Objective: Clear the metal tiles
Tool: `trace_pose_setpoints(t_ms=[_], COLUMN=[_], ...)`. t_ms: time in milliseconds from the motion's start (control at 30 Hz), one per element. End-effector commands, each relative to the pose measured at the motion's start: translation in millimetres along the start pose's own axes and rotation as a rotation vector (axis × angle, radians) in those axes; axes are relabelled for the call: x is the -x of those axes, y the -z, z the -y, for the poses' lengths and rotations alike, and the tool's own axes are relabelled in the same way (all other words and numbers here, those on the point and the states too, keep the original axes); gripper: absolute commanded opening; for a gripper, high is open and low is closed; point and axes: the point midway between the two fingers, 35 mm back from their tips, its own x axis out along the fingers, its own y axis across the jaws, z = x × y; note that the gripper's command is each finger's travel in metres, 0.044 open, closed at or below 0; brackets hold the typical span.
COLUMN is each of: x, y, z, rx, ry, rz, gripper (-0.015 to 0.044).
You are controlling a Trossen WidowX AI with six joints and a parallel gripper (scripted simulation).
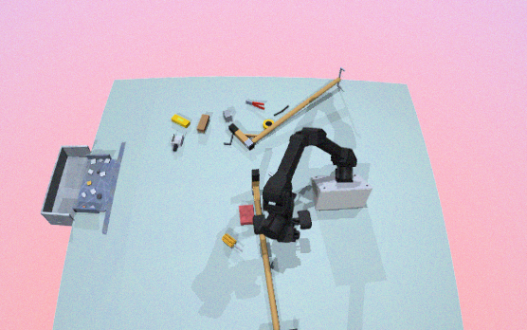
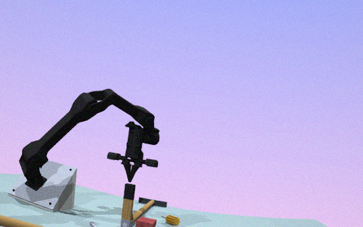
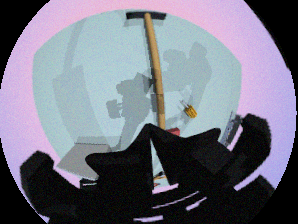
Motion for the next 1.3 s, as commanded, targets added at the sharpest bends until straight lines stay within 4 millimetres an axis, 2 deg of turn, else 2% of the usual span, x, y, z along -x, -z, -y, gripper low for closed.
trace_pose_setpoints(t_ms=[0,1267], x=[-13.2,-106.9], y=[0.2,3.9], z=[0.8,-1.7], rx=[0.008,0.011], ry=[0.000,0.000], rz=[-0.007,-0.012], gripper=[0.0000,0.0000])
